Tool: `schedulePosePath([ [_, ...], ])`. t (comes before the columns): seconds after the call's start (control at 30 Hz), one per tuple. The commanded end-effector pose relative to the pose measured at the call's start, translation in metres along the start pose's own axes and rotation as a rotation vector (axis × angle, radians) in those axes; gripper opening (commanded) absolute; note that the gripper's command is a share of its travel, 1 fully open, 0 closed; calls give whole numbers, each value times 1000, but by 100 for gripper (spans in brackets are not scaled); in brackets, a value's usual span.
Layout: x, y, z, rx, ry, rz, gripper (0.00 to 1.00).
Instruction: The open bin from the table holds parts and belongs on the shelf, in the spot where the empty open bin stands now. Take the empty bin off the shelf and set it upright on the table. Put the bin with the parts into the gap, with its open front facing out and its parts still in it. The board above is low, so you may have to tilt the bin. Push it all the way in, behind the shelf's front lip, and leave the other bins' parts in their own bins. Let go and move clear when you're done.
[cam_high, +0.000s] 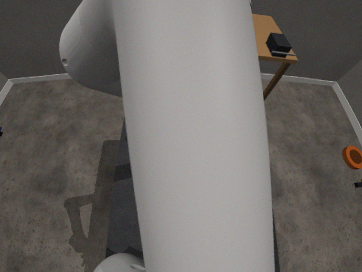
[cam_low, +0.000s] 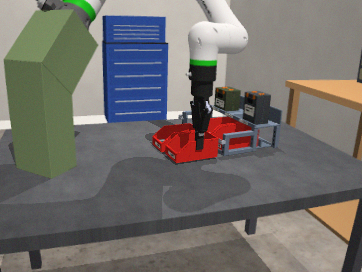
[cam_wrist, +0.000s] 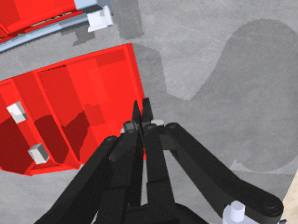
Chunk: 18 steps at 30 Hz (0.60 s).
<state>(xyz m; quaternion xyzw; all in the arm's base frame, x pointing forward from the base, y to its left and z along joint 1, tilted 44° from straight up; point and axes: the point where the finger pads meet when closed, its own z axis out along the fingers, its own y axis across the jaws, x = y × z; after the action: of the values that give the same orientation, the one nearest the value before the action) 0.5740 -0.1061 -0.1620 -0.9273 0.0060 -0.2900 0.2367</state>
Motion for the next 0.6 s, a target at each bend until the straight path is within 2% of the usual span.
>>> schedulePosePath([
  [0.0, 0, 1, -1, -1, 1, 0, 10],
  [0.57, 1, 1, 5, -1, 1, 0, 10],
])
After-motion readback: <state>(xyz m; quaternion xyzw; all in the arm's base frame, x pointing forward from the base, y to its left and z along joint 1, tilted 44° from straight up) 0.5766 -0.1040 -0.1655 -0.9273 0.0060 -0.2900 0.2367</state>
